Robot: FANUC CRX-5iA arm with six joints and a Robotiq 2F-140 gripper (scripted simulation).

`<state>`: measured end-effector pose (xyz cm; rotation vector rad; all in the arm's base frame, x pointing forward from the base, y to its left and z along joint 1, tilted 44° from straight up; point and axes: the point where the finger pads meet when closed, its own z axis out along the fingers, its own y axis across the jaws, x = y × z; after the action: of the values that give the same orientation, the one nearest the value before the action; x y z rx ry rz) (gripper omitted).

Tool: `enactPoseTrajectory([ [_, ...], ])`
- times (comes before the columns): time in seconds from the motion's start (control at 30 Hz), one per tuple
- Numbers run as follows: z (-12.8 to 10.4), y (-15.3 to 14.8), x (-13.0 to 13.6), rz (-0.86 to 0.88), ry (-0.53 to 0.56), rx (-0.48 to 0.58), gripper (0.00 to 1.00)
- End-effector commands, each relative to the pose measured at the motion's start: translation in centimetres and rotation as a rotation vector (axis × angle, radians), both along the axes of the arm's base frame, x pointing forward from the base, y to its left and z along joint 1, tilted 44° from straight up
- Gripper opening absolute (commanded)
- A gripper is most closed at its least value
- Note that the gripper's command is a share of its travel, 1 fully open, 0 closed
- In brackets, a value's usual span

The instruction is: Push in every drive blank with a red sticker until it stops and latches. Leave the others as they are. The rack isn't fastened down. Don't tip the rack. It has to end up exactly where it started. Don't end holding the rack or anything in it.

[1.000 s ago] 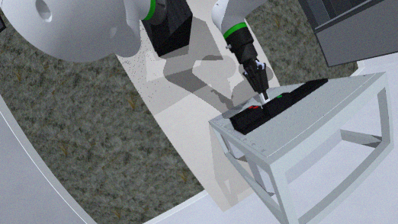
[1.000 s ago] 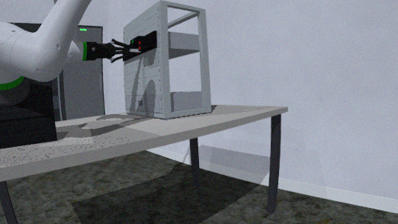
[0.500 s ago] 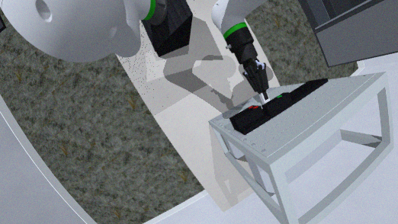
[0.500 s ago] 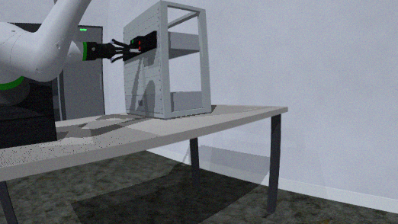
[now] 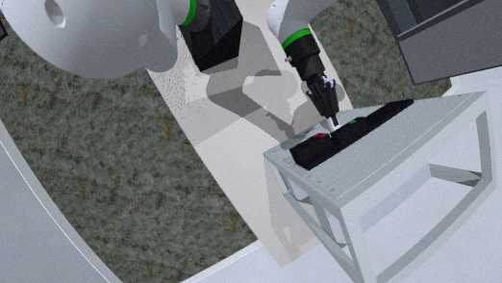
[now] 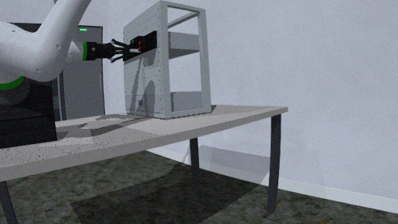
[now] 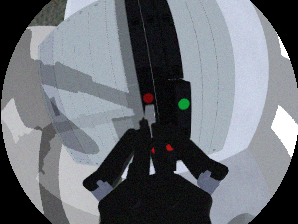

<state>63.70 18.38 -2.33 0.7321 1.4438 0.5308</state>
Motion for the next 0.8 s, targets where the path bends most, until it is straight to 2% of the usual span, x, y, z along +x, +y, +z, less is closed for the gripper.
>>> enactPoseTrajectory([
  [0.0,0.0,0.0,0.0,0.000,0.000,0.000,0.00],
  [0.27,0.0,0.1,-0.8,0.000,0.000,0.000,0.00],
  [0.53,0.1,0.7,-5.1,0.000,0.000,0.000,0.00],
  [0.6,0.1,0.7,-5.1,0.000,0.000,0.000,0.00],
  [0.77,0.2,1.0,-7.4,0.000,0.000,0.000,0.00],
])
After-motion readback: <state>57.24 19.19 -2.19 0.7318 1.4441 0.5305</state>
